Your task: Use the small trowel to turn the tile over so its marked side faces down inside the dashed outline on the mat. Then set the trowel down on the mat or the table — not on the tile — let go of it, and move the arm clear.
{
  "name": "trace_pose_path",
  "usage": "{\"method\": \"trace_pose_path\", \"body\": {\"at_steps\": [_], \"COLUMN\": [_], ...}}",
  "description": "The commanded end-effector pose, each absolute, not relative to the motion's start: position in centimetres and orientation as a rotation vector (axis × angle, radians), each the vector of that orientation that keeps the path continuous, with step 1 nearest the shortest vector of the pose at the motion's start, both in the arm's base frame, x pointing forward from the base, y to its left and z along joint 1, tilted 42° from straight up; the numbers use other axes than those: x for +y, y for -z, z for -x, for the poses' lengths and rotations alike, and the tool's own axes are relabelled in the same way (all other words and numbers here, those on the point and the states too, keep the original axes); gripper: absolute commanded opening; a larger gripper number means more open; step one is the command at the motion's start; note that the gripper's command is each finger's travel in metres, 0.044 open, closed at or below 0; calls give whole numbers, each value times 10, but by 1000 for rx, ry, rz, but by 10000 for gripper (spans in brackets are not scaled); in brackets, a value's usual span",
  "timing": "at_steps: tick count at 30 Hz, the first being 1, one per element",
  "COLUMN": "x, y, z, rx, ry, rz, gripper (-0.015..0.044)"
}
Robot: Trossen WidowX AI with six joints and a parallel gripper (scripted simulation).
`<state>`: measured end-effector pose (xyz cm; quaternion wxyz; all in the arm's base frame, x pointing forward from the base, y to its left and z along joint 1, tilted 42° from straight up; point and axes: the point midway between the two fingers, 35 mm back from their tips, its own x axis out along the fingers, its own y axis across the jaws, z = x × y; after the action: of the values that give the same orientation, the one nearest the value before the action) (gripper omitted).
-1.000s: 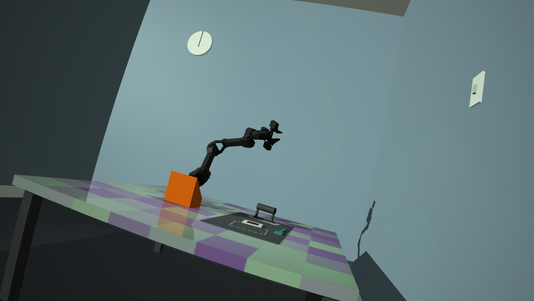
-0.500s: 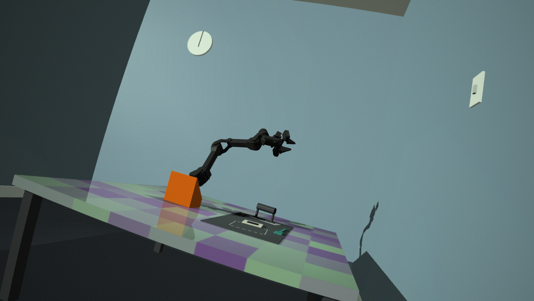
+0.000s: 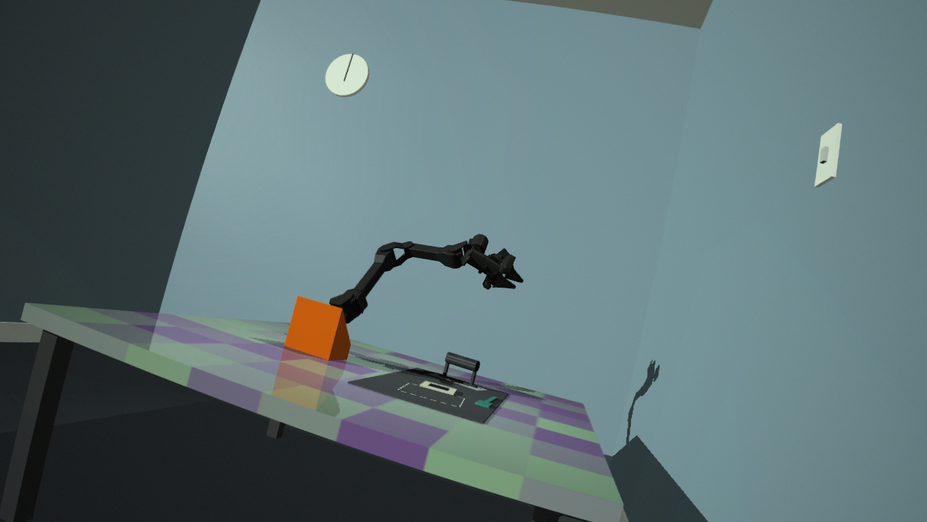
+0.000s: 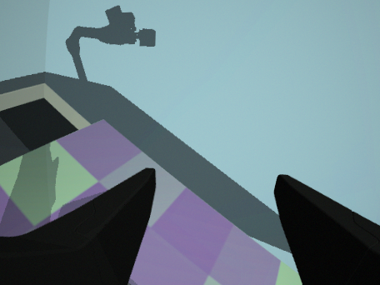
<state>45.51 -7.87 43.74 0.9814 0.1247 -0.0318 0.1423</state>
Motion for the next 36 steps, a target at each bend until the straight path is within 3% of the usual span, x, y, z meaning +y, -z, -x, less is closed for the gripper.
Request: {"method": "trace_pose_path", "body": {"at_steps": [1, 18, 36], "x": [-69, -23, 35], "y": [-413, -321, -249], "z": [-467, -479, -441], "rx": [60, 568, 1133], "ry": [-305, -328, -281], "rz": [-332, -614, -856], "gripper": [270, 270, 270]}}
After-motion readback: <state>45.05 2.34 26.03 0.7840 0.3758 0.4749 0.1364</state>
